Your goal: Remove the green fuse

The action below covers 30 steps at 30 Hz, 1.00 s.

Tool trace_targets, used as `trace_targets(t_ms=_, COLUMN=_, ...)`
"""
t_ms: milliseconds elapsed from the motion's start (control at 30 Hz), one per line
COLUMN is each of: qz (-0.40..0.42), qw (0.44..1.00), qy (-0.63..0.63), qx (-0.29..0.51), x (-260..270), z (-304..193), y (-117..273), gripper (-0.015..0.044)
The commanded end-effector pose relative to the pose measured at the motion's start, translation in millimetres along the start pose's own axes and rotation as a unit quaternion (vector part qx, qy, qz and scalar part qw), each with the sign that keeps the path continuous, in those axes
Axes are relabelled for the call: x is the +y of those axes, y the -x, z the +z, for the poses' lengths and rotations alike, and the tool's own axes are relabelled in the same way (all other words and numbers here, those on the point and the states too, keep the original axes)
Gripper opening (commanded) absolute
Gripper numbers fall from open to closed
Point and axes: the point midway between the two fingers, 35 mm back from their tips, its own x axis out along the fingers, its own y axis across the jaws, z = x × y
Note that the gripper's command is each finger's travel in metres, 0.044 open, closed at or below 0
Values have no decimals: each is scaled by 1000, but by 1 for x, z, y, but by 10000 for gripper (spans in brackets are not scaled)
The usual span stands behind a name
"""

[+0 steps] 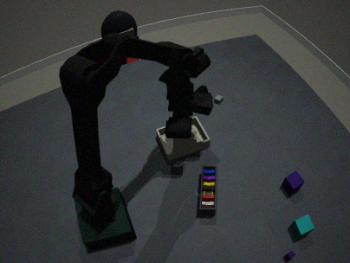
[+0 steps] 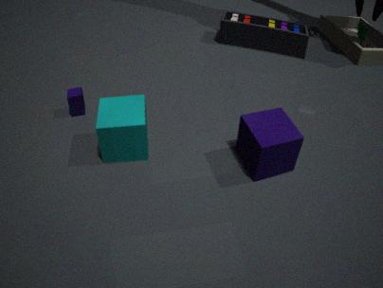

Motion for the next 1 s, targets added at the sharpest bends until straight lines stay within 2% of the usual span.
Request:
trace_targets(t_ms=0, qz=1, qw=1000, qy=0, qx=0, x=0, z=0, y=1, gripper=236)
trace_targets(t_ms=133, qz=0, qw=1000, qy=0, qx=0, x=0, z=0, y=3, gripper=330)
trace_targets(t_ms=267, qz=-1, qw=1000, qy=-2, qx=3, x=-1, z=-1, y=37, gripper=330)
trace_targets(t_ms=967, qz=-2, qw=1000, qy=-1, qx=1, x=-1, z=-1, y=35, gripper=330)
